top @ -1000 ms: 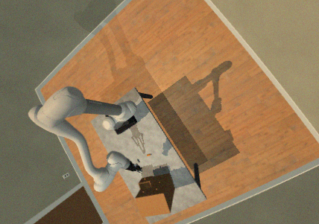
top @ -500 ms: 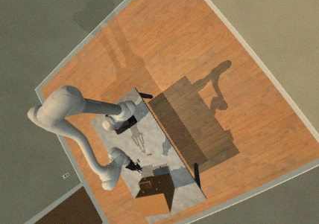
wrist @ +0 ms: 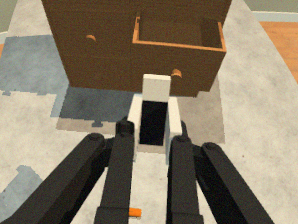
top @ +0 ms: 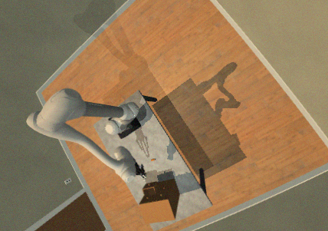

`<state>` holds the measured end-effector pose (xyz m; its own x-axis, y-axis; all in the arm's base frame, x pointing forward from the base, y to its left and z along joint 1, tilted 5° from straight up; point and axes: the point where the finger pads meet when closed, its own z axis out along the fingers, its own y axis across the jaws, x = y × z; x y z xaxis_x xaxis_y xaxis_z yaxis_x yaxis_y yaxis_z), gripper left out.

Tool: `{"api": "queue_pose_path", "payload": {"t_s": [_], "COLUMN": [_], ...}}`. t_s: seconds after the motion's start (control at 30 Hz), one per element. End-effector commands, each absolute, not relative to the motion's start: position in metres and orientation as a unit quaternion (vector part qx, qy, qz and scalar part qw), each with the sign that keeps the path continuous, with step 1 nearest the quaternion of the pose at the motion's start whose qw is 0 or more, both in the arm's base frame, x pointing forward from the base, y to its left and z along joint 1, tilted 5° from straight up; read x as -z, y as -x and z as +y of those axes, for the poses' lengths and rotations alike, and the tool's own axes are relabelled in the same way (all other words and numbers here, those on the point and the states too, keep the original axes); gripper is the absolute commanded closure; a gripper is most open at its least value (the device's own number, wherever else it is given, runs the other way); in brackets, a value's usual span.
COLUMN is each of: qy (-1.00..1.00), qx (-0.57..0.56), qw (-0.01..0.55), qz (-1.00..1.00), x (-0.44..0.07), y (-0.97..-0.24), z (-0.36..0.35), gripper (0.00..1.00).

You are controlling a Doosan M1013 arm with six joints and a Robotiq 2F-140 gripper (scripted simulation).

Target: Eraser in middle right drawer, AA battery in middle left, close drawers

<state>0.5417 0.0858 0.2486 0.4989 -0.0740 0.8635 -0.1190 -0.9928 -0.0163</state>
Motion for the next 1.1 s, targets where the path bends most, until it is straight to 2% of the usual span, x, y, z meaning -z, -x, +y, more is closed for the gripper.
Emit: {"api": "queue_pose_path", "payload": {"t_s": [0.0,1.07], "qy": [-0.829,-0.794], "qx": [-0.557,-0.606], "qw": [0.021,0.023], "qz": [-0.053,-0.052], "x": [-0.2420,-0.2403], "y": [-0.5387,-0.5367], "z": [0.0852,0.0861], "gripper": [0.89,0.89]}}
